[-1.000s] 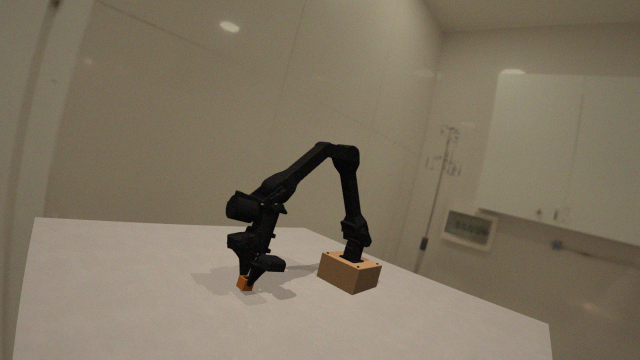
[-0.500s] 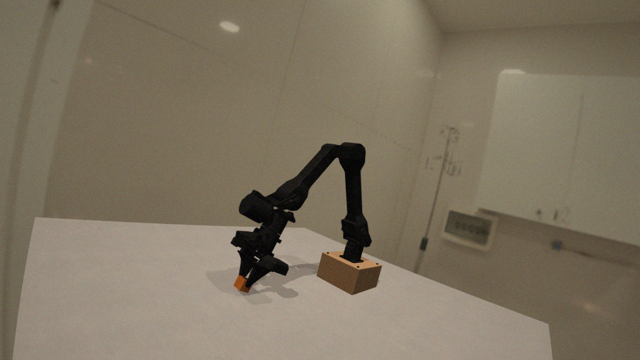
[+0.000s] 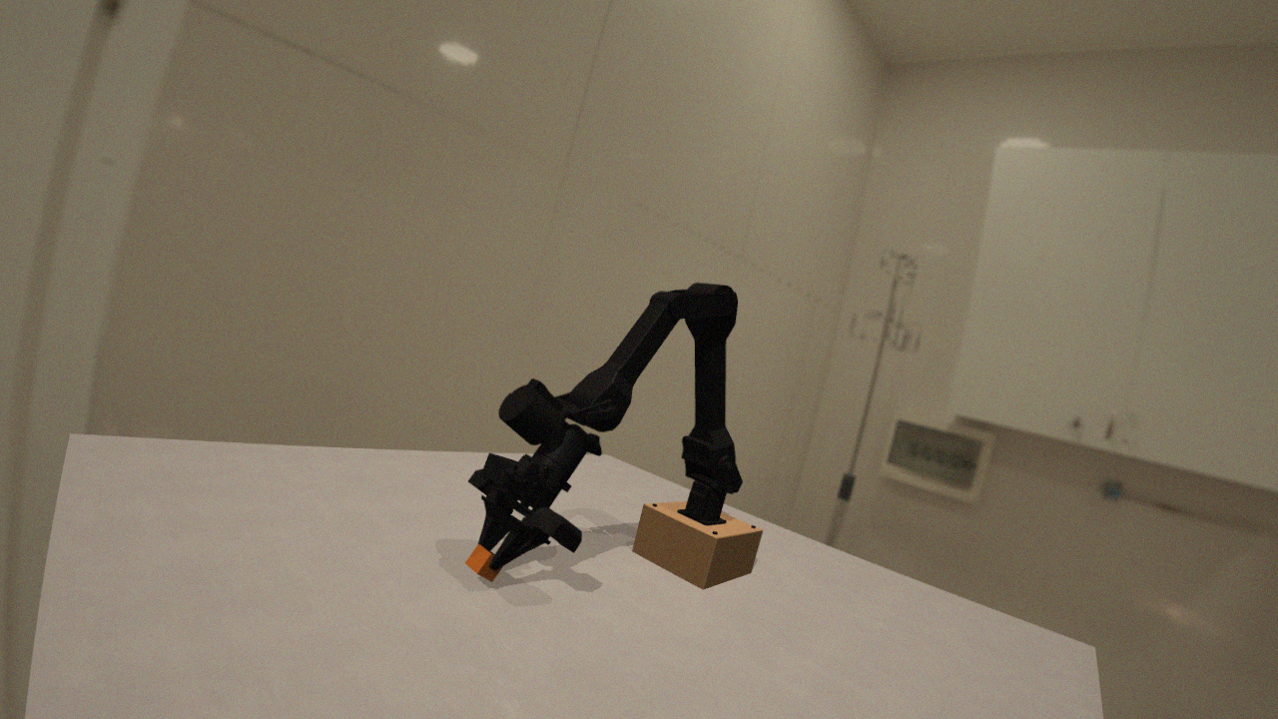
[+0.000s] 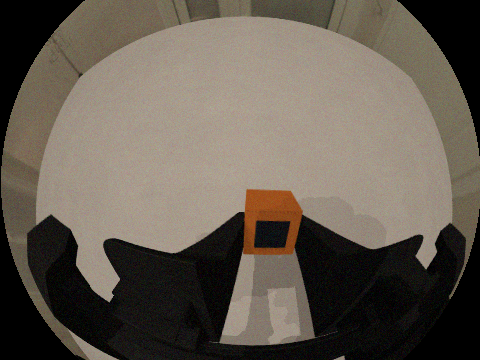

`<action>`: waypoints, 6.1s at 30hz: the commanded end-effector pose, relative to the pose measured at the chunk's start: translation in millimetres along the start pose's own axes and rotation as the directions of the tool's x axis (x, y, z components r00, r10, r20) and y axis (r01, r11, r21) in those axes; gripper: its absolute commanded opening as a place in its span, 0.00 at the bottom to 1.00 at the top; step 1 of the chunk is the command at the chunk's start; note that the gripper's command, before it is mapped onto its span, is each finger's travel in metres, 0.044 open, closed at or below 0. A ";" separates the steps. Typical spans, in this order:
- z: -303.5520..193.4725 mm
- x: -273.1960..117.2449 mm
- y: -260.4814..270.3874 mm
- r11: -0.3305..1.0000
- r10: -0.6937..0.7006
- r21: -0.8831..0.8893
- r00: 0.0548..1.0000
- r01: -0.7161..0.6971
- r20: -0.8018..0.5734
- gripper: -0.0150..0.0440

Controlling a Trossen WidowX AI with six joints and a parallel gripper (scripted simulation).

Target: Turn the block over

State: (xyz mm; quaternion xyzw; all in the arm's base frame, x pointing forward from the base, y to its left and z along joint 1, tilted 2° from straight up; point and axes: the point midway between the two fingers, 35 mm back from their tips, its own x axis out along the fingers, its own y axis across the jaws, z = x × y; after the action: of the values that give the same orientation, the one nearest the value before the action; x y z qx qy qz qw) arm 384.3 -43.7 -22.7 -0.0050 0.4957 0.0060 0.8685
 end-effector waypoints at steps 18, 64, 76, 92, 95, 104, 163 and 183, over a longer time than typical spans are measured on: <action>-8.0 30.0 -1.4 1.000 0.003 0.002 0.957 -0.004 0.289 0.25; -17.8 19.0 0.8 1.000 0.005 -0.005 0.864 -0.003 0.503 0.83; -17.8 19.0 0.8 1.000 0.005 -0.005 0.864 -0.003 0.503 1.00; -17.8 19.0 0.8 1.000 0.005 -0.005 0.864 -0.003 0.503 1.00; -17.8 19.0 0.8 1.000 0.005 -0.005 0.864 -0.003 0.503 1.00; -13.0 20.9 -0.5 1.000 0.004 -0.002 0.891 -0.003 0.454 1.00; 35.4 -28.3 0.1 1.000 0.000 -0.005 0.864 -0.003 -0.504 1.00; 17.4 2.0 0.2 1.000 0.000 -0.005 0.864 -0.003 -0.504 1.00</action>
State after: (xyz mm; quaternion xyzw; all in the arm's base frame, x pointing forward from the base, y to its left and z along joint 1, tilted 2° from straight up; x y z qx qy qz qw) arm 402.2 -43.1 -6.5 -0.0096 0.7005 0.0092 0.7135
